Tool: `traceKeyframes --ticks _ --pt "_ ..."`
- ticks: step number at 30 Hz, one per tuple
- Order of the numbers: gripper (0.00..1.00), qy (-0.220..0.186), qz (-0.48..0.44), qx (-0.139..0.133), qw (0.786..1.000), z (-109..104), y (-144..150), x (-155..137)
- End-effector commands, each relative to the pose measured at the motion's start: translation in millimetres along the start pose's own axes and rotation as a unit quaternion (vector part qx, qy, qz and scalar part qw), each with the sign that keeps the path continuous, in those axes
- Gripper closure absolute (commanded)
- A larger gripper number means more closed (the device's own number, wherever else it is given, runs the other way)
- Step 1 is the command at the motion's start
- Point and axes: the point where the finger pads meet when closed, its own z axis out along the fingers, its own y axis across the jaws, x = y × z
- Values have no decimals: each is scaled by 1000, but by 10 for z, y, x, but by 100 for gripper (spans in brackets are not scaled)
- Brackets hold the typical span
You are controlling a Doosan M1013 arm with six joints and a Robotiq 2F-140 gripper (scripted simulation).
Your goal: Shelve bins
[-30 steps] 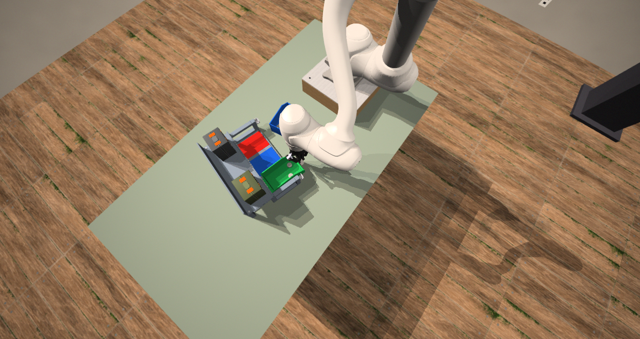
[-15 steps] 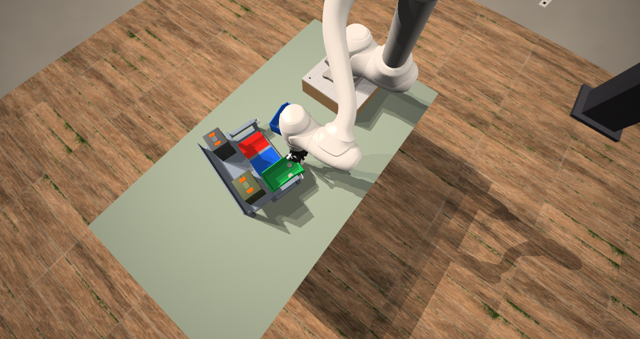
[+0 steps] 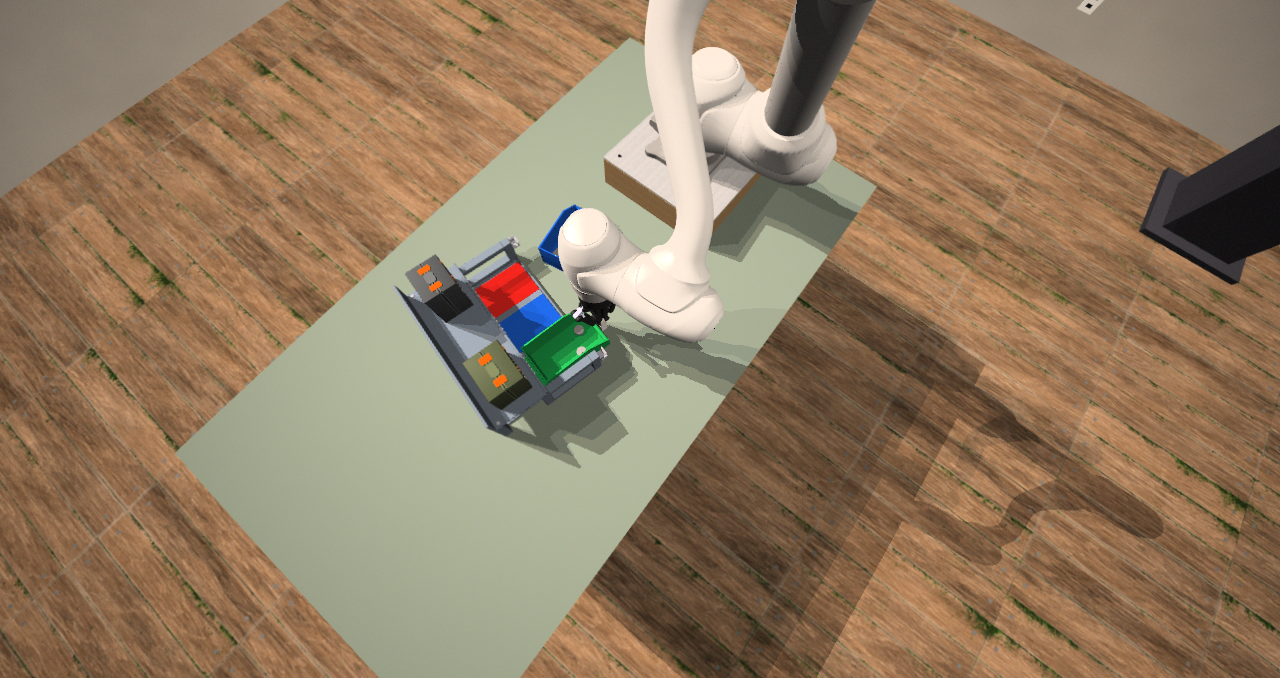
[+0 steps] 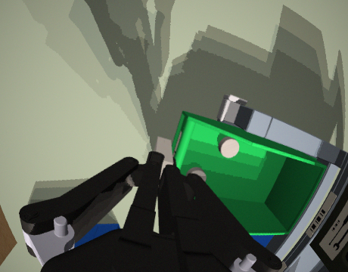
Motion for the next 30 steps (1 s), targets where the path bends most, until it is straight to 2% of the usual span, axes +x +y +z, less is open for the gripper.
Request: traceKeyframes --ticks 1,30 --pt "90 0 -4 -1 1000 -12 47 2" --pt "90 0 -4 -1 1000 -12 123 2"
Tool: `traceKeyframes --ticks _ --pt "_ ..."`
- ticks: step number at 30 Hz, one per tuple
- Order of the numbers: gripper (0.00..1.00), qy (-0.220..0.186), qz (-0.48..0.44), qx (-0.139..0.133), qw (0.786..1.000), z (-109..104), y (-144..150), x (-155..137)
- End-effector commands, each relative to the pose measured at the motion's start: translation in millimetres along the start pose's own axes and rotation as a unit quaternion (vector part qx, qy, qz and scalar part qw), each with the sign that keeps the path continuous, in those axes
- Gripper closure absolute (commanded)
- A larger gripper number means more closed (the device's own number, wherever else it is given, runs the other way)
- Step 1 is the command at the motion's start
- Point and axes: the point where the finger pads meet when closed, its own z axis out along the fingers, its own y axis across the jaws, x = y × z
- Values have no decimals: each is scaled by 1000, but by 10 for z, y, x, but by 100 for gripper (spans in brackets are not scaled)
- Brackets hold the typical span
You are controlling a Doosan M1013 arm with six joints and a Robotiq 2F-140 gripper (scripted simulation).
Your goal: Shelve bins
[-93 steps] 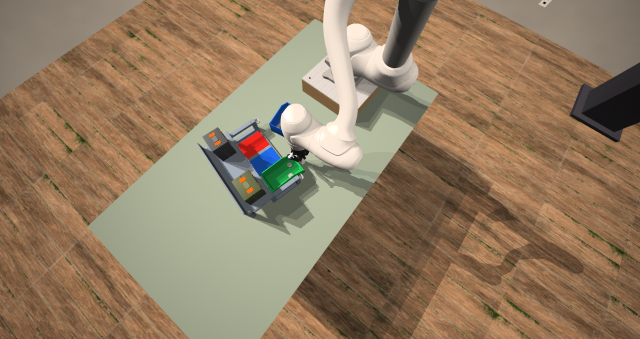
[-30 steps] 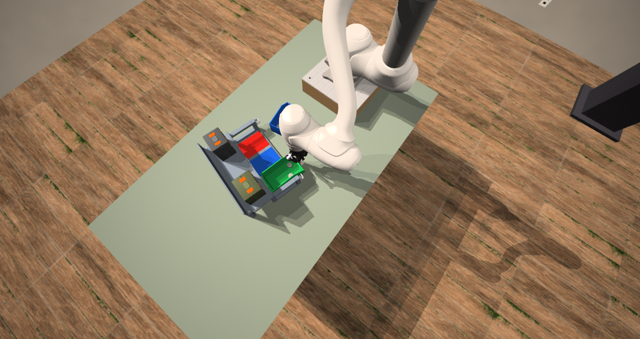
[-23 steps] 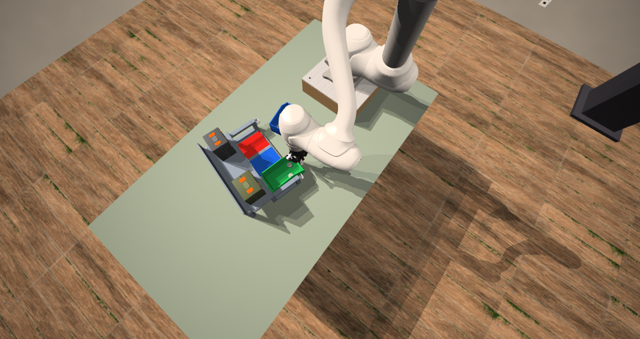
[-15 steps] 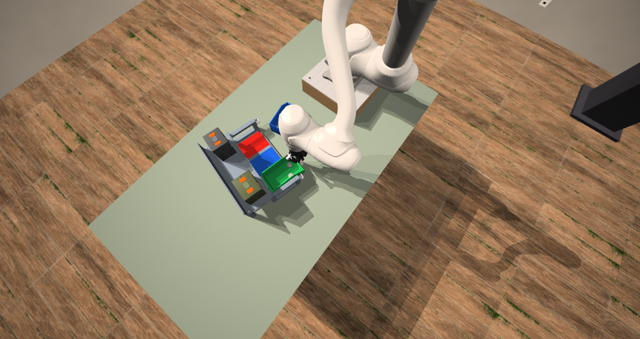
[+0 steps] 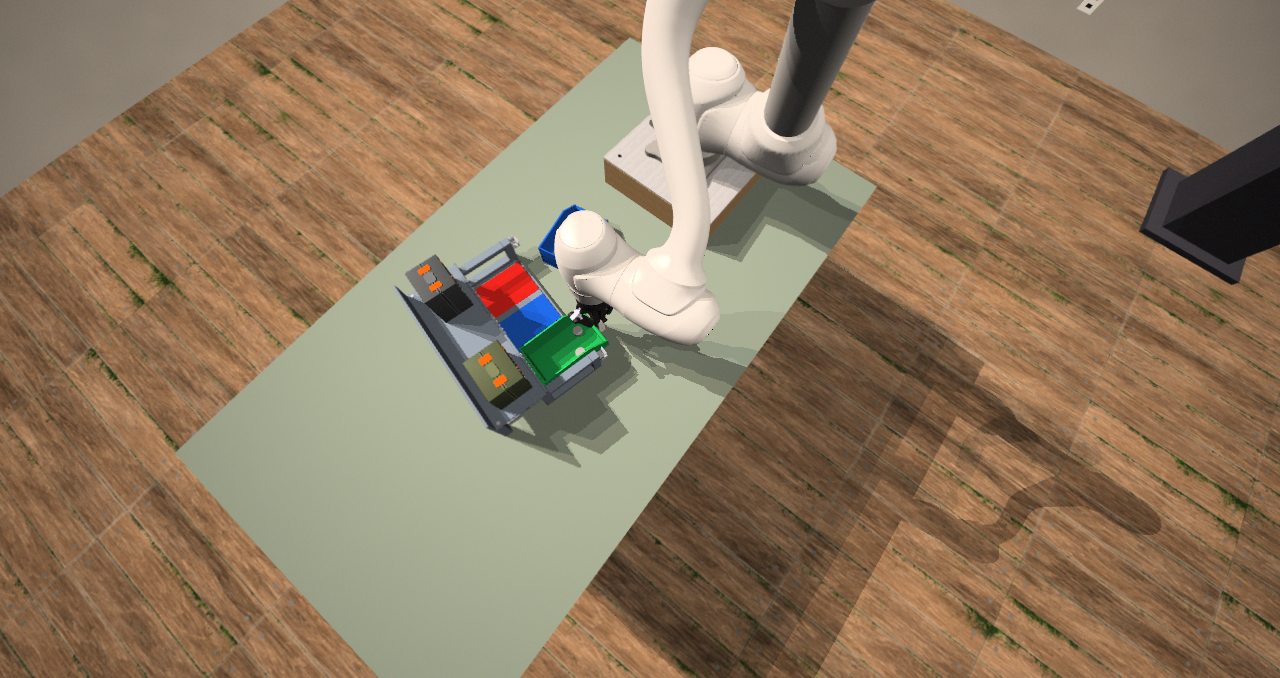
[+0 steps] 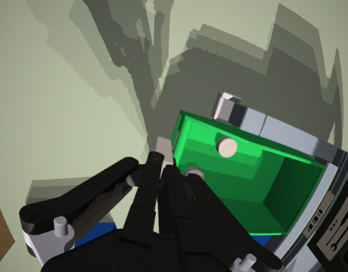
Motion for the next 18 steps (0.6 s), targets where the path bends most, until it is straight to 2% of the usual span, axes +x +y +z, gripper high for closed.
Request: traceKeyframes --ticks 1,18 --pt "90 0 -4 -1 1000 -13 63 2" --pt "90 0 -4 -1 1000 -13 152 2"
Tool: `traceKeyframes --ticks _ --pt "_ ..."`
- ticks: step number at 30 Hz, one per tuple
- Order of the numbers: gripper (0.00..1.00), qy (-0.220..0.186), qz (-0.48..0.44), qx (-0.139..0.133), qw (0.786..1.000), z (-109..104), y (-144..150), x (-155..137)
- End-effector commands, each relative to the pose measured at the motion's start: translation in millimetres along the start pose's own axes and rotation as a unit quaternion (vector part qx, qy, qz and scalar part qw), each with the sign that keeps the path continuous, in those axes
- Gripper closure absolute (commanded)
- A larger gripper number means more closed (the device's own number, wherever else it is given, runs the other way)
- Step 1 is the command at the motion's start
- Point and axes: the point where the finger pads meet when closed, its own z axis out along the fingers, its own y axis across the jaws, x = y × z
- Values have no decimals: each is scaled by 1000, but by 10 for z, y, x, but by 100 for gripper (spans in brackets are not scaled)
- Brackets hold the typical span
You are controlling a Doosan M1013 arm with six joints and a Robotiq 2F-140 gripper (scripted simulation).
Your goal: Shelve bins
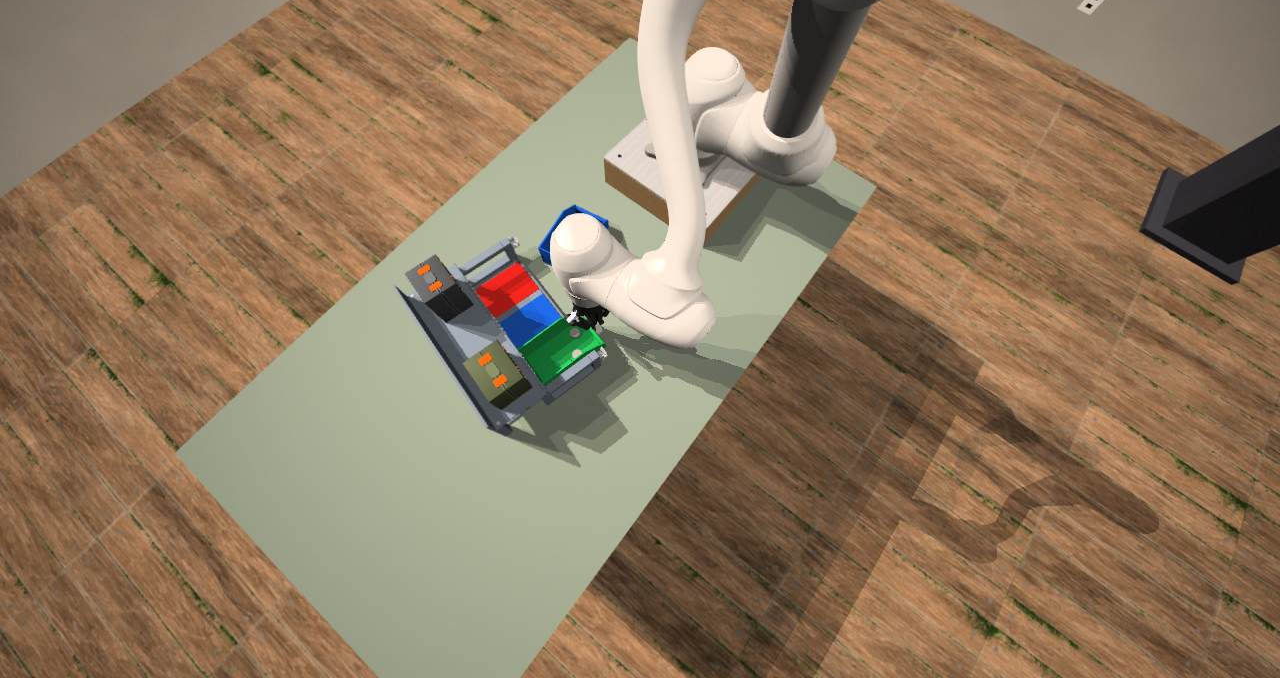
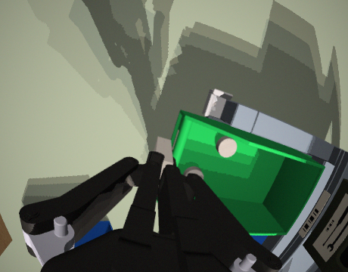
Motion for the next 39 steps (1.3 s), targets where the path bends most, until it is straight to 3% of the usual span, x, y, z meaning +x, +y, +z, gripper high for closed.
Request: traceKeyframes --ticks 1,39 --pt "90 0 -4 -1 1000 -13 72 2" --pt "90 0 -4 -1 1000 -14 318 1"
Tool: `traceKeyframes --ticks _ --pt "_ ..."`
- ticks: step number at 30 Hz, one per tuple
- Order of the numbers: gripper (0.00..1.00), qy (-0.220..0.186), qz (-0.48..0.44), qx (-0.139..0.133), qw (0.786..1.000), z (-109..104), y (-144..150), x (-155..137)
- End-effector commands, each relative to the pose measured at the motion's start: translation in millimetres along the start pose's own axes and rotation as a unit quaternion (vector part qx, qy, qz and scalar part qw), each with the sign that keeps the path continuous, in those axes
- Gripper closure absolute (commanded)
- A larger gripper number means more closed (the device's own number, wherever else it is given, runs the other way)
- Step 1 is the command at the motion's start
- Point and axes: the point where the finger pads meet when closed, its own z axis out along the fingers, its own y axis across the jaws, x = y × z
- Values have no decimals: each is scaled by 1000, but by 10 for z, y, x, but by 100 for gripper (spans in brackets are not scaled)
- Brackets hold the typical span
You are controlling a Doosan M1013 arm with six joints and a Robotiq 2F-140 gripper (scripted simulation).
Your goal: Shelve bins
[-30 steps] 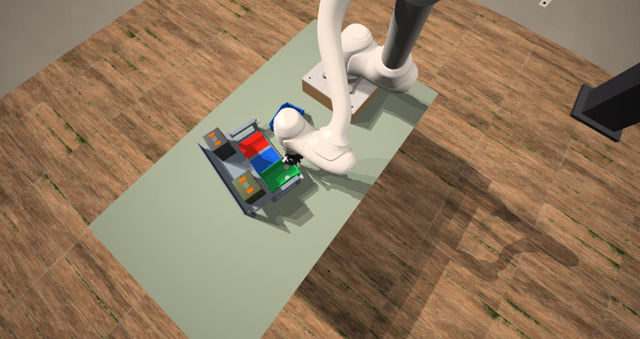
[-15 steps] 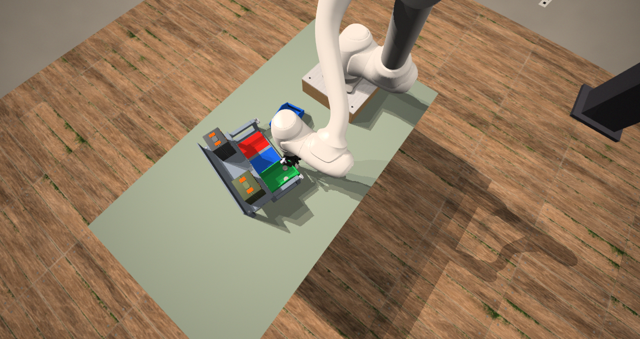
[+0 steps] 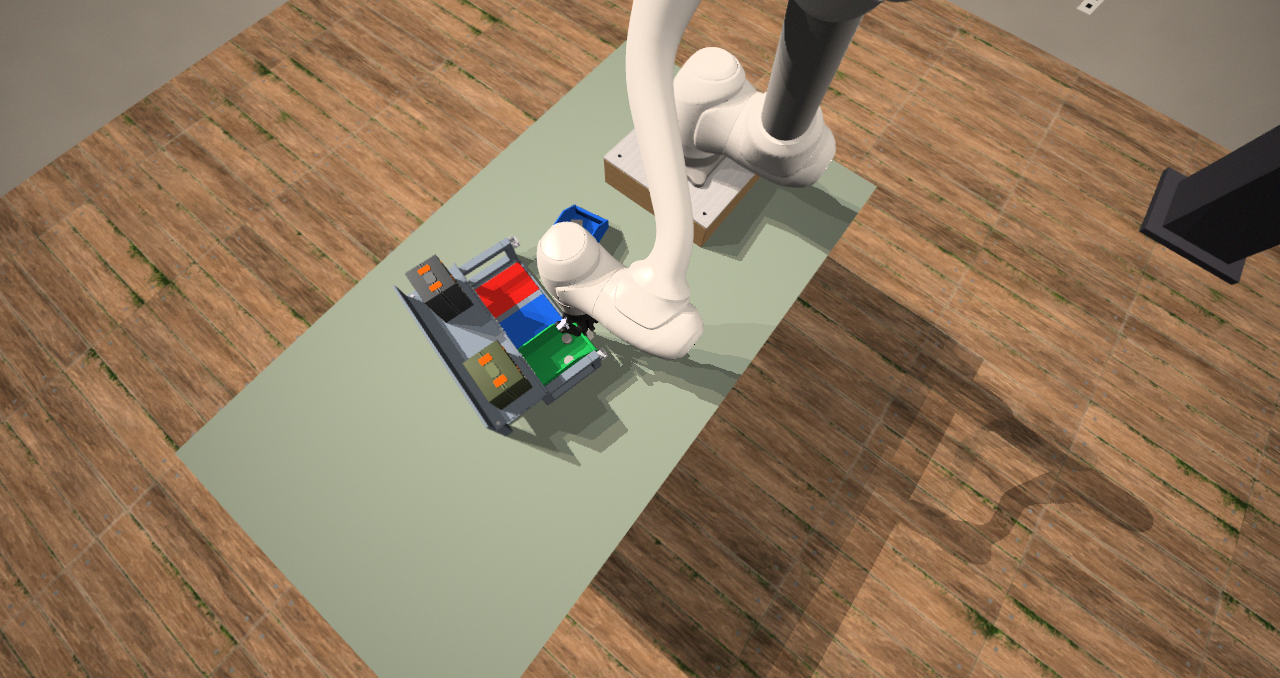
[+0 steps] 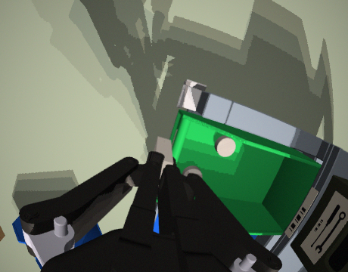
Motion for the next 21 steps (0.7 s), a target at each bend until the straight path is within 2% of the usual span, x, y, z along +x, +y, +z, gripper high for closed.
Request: traceKeyframes --ticks 1,21 --pt "90 0 -4 -1 1000 -13 75 1" --pt "90 0 -4 -1 1000 -14 178 0"
